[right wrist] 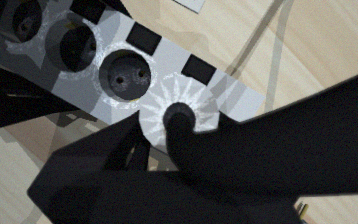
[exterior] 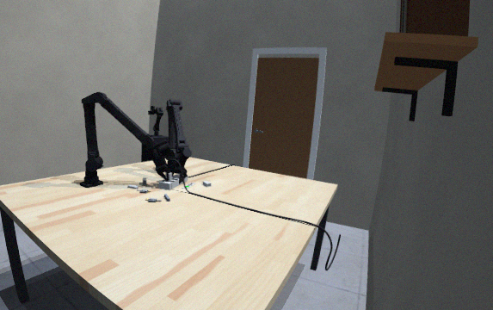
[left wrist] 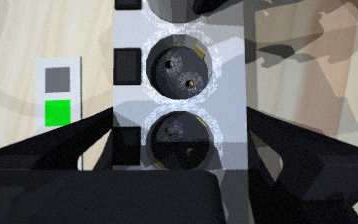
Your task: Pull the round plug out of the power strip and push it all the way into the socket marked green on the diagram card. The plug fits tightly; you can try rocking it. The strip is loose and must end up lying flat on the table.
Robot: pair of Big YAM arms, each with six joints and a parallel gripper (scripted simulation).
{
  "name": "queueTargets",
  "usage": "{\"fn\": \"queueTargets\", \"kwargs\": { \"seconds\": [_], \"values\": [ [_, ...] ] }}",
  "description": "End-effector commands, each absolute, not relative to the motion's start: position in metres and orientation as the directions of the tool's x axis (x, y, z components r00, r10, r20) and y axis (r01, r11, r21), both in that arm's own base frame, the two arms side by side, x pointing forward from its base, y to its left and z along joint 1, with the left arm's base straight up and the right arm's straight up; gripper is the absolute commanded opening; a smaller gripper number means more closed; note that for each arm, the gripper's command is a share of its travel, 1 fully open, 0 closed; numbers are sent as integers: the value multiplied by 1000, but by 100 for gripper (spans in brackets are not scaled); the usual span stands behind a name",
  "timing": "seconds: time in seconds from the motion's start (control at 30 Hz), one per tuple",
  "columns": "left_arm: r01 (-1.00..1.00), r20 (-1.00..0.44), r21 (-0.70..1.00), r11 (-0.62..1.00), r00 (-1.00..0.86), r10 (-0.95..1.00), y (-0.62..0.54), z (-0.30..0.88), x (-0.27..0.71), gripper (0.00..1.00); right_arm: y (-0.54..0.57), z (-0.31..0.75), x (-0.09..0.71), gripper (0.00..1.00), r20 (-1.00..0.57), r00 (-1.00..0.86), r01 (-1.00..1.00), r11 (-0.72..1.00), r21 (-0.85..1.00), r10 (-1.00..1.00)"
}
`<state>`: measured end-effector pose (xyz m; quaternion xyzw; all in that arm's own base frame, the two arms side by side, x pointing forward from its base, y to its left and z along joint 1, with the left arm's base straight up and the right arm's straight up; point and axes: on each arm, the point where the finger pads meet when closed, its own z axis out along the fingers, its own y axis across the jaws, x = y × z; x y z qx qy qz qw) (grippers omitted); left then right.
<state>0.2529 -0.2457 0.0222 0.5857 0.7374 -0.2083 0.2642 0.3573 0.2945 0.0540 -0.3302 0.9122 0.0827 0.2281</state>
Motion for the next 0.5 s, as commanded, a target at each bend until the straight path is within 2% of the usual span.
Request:
{"fn": "queueTargets", "kwargs": {
  "seconds": [0.0, 0.27, 0.47],
  "values": [
    [972, -644, 2, 235, -179, 744, -250, 24, 256, 73, 303, 68, 368, 32, -513, -667, -638, 770, 20, -540],
    [971, -630, -12, 237, -191, 753, -246, 17, 251, 73, 310, 81, 370, 32, -561, -616, -635, 770, -63, -554],
    [971, -620, -22, 238, -200, 759, -243, 12, 247, 73, 311, 90, 375, 32, -565, -632, -637, 770, -11, -531]
  ]
}}
